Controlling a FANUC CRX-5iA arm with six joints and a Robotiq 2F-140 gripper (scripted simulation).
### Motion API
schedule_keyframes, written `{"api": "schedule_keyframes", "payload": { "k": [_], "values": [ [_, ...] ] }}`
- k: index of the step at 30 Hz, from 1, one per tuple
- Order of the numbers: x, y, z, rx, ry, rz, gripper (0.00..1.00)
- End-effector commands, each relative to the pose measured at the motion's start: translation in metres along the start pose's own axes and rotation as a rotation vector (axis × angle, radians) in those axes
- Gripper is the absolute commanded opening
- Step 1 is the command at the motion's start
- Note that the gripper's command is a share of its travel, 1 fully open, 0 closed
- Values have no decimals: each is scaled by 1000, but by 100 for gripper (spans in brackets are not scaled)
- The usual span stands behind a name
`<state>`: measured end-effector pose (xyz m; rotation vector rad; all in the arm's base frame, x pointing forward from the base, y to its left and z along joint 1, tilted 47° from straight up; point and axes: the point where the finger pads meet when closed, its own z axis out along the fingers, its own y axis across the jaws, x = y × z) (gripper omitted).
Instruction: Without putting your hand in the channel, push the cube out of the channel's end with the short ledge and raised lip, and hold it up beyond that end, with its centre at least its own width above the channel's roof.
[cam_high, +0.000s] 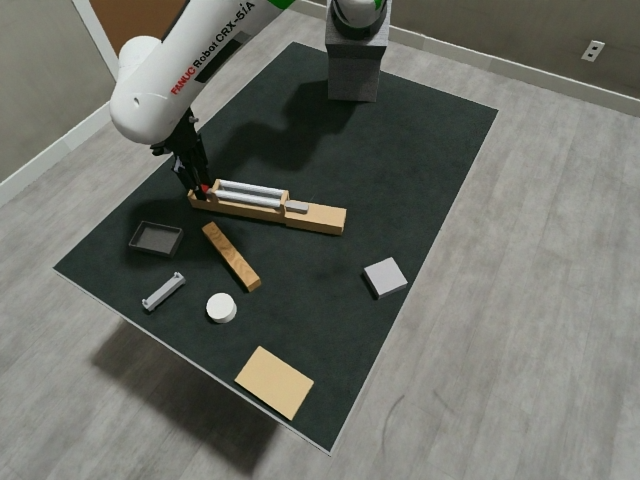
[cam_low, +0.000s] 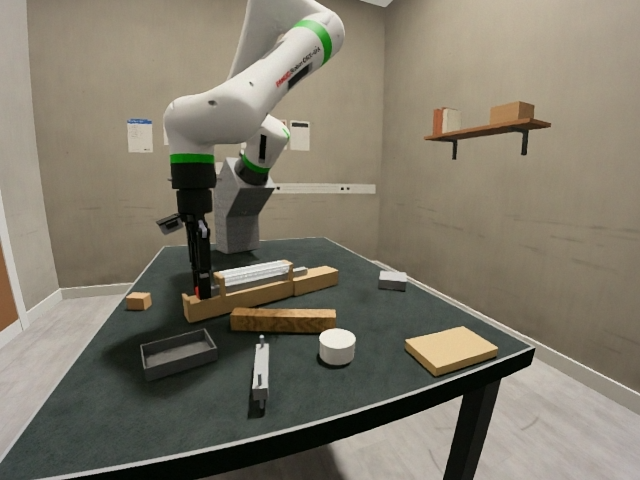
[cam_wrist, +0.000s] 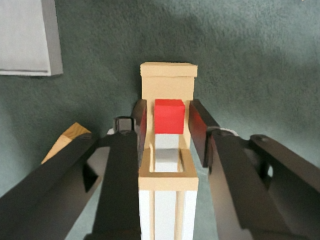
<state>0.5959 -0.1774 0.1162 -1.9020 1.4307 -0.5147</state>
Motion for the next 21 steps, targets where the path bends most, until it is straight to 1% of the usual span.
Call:
{"api": "schedule_keyframes", "payload": {
  "k": [1,10,11,21],
  "values": [
    [1,0,-1,1,2,-1,33],
    [1,0,-1,1,2,-1,33],
    [1,0,-1,1,2,-1,10],
    [1,0,-1,1,2,-1,10]
  ]
}}
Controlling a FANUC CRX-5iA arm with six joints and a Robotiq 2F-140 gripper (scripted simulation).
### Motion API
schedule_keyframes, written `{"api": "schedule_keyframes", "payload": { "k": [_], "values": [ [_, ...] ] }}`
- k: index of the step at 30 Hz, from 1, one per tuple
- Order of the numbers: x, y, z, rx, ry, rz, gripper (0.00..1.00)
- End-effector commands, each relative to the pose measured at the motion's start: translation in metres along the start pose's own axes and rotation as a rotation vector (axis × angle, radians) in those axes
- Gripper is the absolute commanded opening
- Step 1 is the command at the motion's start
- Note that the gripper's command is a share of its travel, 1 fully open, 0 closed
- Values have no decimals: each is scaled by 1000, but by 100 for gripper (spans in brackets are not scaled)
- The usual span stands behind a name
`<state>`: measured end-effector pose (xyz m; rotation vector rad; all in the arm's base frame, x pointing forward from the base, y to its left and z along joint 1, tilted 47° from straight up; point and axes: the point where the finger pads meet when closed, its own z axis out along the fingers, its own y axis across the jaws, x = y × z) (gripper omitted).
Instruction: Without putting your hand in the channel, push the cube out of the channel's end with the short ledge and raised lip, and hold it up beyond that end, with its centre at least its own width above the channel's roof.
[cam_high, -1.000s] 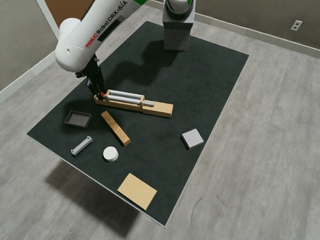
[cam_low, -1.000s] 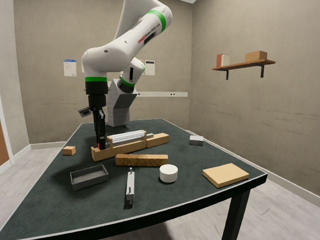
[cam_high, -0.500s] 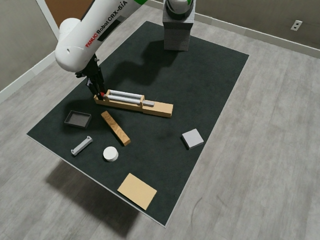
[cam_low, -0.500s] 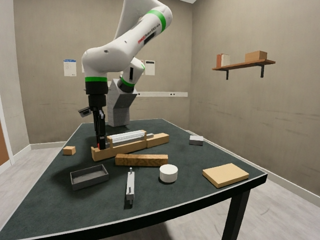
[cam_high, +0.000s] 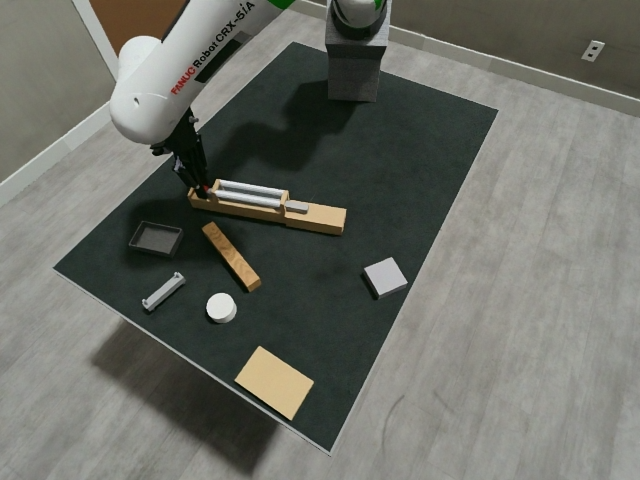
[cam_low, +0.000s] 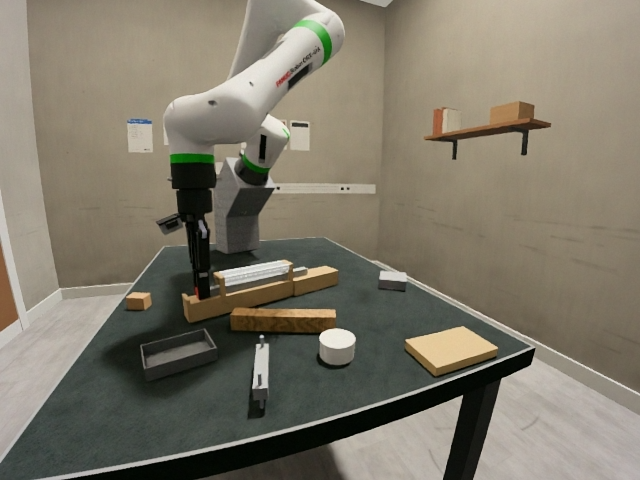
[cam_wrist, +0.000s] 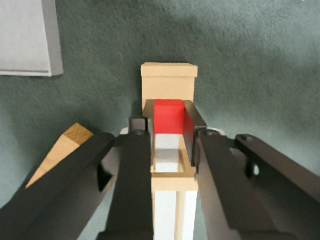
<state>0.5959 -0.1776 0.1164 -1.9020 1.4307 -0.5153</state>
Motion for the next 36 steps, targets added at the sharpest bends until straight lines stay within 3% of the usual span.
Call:
{"api": "schedule_keyframes", "payload": {
  "k": [1,26,30,36],
  "values": [
    [1,0,-1,1,1,0,10],
    [1,0,-2,1,1,0,10],
    [0,0,-16,1,1,0,10],
    [0,0,-57,1,1,0,10]
  ]
}}
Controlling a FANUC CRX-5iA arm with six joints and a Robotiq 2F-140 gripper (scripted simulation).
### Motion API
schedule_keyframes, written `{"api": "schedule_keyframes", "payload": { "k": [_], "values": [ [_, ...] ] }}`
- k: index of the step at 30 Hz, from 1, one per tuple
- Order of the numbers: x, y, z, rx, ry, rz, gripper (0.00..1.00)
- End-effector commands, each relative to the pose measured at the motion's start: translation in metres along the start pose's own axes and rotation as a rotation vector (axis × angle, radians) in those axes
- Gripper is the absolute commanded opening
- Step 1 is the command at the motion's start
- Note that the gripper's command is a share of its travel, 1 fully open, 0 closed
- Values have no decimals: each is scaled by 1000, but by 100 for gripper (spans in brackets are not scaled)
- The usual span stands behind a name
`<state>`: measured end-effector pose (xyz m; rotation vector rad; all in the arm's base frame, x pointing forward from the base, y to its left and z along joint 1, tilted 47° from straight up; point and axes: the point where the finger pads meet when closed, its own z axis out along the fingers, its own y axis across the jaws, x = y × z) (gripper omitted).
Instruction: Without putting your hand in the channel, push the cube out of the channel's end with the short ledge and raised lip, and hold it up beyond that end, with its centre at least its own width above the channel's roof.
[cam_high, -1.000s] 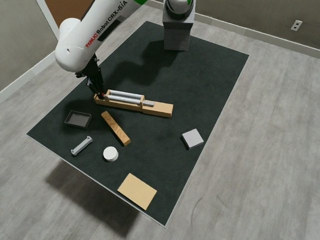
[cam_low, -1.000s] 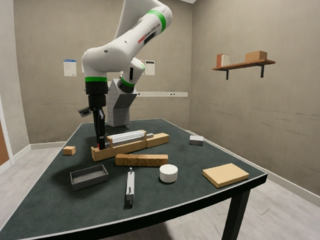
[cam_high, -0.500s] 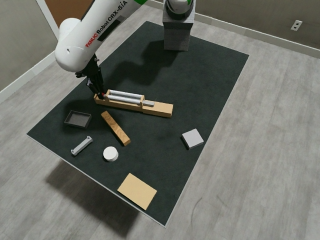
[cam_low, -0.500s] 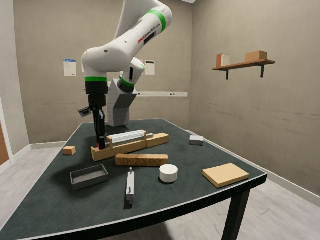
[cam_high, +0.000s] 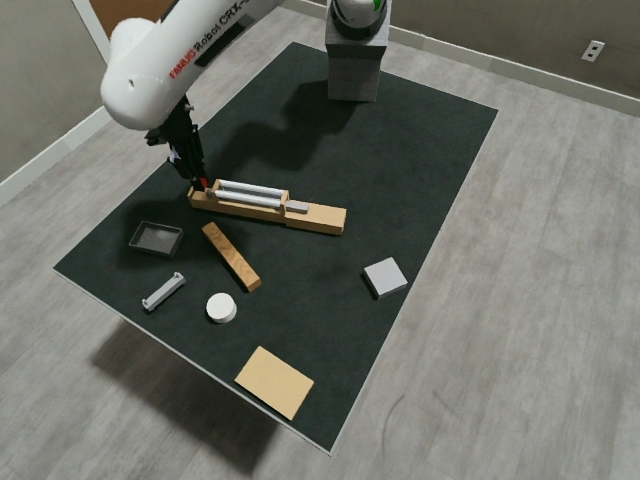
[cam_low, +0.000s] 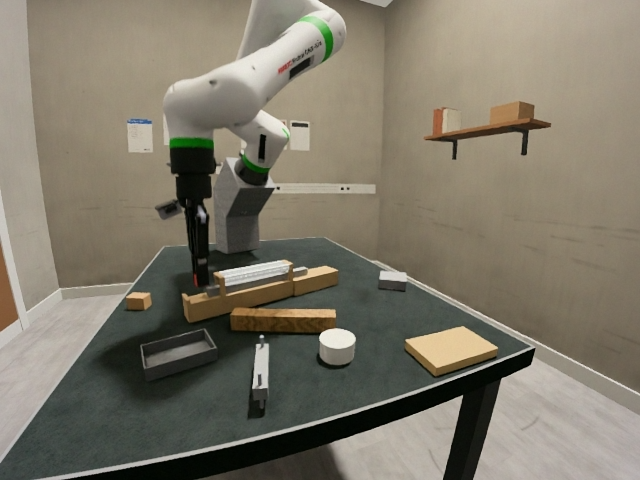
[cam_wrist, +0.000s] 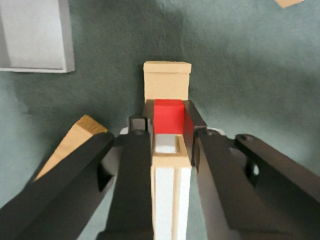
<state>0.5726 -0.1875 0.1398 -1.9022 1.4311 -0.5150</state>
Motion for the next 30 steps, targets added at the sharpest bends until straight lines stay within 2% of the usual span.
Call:
{"api": "schedule_keyframes", "payload": {
  "k": [1,8,30],
  "values": [
    [0,0,-22,1,1,-1,10],
    [0,0,-47,1,1,-1,10],
    [0,0,-47,1,1,-1,10]
  ]
}}
